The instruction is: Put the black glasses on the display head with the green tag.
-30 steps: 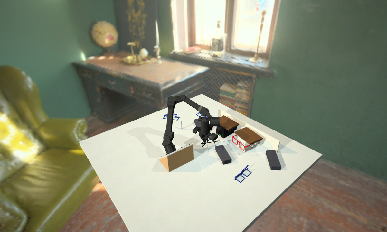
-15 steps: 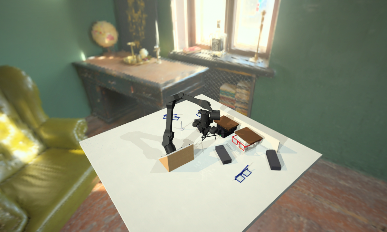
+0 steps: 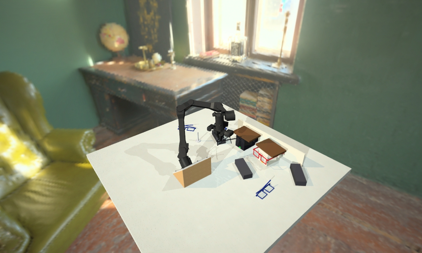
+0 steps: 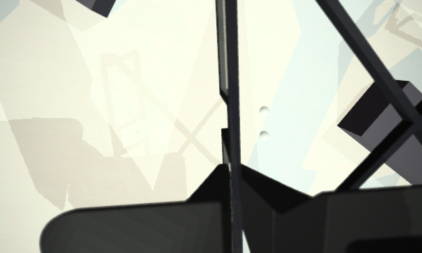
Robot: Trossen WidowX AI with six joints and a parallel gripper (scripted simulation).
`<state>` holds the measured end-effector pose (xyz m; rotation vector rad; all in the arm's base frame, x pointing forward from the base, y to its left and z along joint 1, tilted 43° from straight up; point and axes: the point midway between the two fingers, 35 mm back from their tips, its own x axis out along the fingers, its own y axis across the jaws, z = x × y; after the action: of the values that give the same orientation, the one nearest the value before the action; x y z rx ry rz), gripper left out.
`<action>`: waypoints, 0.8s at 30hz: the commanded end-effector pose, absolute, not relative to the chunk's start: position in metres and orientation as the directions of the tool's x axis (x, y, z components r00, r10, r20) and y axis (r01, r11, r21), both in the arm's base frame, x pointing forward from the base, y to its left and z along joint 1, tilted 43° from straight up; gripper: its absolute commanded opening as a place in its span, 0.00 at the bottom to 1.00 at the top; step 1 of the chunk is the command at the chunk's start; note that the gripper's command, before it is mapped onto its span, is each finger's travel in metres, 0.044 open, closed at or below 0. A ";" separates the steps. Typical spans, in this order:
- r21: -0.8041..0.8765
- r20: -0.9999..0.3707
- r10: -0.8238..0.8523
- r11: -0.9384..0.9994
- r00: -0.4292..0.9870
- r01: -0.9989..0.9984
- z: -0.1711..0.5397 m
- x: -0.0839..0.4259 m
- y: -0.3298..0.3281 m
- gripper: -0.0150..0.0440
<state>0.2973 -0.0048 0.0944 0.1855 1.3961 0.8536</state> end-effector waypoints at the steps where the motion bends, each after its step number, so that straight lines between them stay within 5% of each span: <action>1: 0.576 -0.788 0.613 0.703 -0.054 -0.418 0.113 0.300 0.015 0.25; 24: 0.590 -0.769 0.638 0.686 -0.038 -0.425 0.223 0.258 0.138 0.25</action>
<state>0.2685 0.1250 0.2085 0.1899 1.3723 0.8535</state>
